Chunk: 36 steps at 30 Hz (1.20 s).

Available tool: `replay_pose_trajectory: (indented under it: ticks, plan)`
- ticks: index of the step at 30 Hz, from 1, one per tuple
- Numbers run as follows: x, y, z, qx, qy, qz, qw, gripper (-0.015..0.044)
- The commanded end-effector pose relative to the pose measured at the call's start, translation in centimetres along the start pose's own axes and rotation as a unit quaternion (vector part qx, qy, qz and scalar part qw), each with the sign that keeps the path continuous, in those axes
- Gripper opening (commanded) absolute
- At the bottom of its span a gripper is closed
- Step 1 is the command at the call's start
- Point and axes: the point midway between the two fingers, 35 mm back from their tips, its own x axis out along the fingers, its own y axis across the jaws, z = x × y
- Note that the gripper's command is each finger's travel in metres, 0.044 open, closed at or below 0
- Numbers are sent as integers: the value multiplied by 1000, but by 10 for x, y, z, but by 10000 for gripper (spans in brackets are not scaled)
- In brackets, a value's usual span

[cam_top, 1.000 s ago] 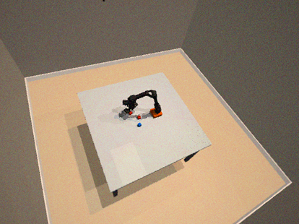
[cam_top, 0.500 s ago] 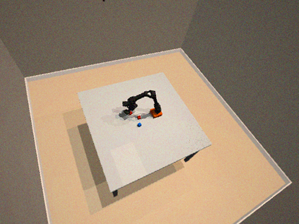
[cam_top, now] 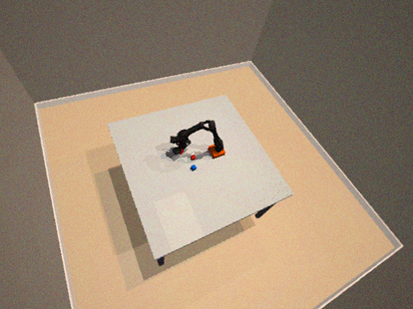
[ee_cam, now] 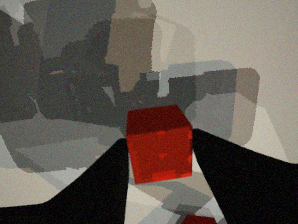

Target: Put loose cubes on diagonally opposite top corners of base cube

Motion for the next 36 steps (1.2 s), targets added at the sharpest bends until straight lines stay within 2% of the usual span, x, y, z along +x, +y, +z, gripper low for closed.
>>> replay_pose_trajectory:
  ticks: [1, 36]
  plan:
    - [0, 1, -1, -1, 2, 2, 1000, 105]
    - [-102, 1, 1, -1, 2, 2, 1000, 105]
